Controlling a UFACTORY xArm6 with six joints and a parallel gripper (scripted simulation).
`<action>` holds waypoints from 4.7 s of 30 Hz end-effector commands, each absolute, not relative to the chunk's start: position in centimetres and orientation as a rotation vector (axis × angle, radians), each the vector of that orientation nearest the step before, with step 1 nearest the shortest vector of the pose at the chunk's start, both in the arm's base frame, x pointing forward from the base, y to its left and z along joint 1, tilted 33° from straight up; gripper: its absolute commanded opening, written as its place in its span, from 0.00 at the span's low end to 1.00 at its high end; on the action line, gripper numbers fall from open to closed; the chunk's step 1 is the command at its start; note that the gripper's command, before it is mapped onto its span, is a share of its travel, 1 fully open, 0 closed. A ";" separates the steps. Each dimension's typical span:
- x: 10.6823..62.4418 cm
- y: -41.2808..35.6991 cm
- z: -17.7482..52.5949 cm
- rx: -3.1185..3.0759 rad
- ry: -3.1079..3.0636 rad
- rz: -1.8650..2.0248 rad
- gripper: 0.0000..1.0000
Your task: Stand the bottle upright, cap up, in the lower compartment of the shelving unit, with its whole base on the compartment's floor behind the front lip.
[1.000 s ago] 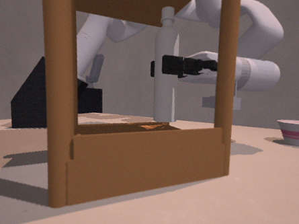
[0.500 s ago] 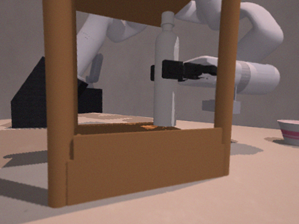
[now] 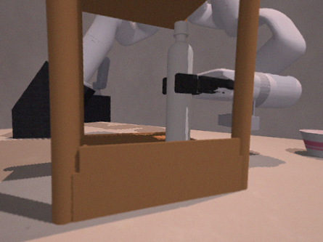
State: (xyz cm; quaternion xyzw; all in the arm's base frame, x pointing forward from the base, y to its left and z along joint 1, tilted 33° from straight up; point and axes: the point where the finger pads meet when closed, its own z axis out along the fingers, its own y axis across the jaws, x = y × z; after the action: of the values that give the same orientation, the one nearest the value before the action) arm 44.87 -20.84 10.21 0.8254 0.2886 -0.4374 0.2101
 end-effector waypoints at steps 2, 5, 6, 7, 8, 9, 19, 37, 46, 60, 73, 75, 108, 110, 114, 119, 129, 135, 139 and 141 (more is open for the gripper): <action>44.9 -20.9 10.3 2.296 0.799 -1.213 0.00; 44.9 -20.9 10.3 2.296 0.799 -1.213 0.13; 44.9 -20.9 10.3 2.296 0.799 -1.213 0.13; 44.9 -20.9 10.3 2.296 0.799 -1.213 0.13; 44.9 -20.9 10.3 2.296 0.799 -1.213 0.27; 44.9 -20.9 10.3 2.296 0.799 -1.213 0.27; 44.9 -20.9 10.3 2.296 0.799 -1.213 0.67; 45.0 -20.8 10.4 2.296 0.799 -1.213 0.67; 45.8 -20.1 11.1 2.296 0.799 -1.213 0.67; 47.8 -18.0 12.9 2.296 0.799 -1.213 0.67; 50.1 -15.8 14.9 2.296 0.799 -1.213 0.67; 50.4 -15.4 15.2 2.296 0.799 -1.213 0.67; 53.3 -12.6 17.7 2.296 0.799 -1.213 0.67; 53.3 -12.5 17.7 2.296 0.799 -1.213 0.67; 53.4 -12.5 17.8 2.296 0.799 -1.213 0.67; 53.4 -12.4 17.8 2.296 0.799 -1.213 0.67; 53.4 -12.4 17.8 2.296 0.799 -1.213 0.67; 53.3 -12.5 18.0 2.296 0.799 -1.213 0.67; 53.2 -12.5 18.2 2.296 0.799 -1.213 0.67; 53.1 -12.6 18.3 2.296 0.799 -1.213 0.67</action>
State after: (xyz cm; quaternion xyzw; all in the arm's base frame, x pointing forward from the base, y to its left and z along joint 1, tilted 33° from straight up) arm 53.23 -12.49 17.91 0.8251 0.2883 -0.4381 0.2101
